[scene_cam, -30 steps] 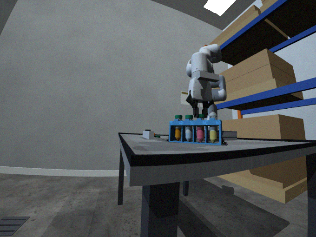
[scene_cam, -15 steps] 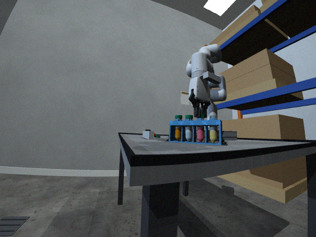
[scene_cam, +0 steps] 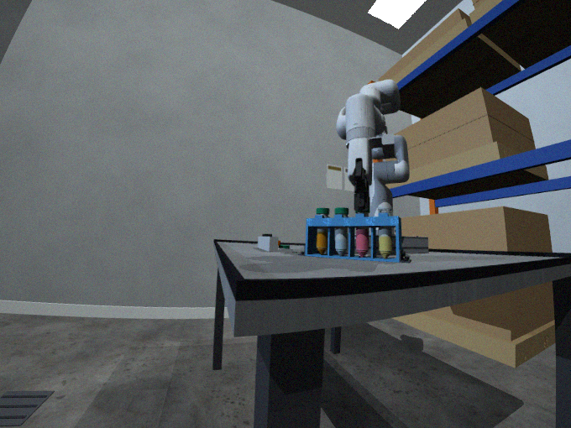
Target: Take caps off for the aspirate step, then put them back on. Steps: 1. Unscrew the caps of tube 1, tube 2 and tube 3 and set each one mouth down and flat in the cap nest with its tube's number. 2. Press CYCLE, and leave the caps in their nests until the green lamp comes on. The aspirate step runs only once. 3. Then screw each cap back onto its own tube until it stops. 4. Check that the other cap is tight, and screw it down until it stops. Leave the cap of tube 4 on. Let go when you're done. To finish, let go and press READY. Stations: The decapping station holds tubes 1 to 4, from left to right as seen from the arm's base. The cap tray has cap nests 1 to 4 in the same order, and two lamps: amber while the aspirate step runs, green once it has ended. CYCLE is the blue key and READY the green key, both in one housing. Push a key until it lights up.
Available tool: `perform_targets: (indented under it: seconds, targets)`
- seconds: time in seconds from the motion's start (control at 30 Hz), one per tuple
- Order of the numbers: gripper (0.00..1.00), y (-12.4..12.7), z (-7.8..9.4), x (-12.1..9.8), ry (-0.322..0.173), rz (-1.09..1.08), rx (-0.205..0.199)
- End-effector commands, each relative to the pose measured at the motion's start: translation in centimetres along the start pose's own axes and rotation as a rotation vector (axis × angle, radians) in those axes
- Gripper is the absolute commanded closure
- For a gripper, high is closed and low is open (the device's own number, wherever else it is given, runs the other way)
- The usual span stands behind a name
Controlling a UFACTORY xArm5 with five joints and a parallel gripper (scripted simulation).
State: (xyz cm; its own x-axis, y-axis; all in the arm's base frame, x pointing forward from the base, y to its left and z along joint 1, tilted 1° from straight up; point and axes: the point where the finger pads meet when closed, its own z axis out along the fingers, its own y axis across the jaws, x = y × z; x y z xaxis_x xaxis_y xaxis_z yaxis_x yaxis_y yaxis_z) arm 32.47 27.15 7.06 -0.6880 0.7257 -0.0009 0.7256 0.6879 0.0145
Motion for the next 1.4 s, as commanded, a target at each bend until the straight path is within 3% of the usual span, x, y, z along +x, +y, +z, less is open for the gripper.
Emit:
perform_targets:
  seconds: [0.0, 0.33, 0.6, 0.63, 1.03, 1.13, 1.37]
  targets:
    - [1.0, 0.11, -0.12, -0.01, 0.011, -0.279, -0.004]
    - [1.0, 0.11, -0.14, -0.01, 0.01, -0.649, -0.006]
    - [1.0, 0.11, -0.14, -0.01, 0.01, -0.649, -0.006]
    - [0.54, 0.11, -0.14, -0.01, 0.01, -0.649, -0.006]
    - [0.54, 0.11, -0.14, -0.01, 0.01, -0.649, -0.006]
    - [0.54, 0.11, -0.13, -0.01, 0.011, -0.399, -0.004]
    - [0.54, 0.11, -0.13, -0.01, 0.011, -0.14, -0.003]
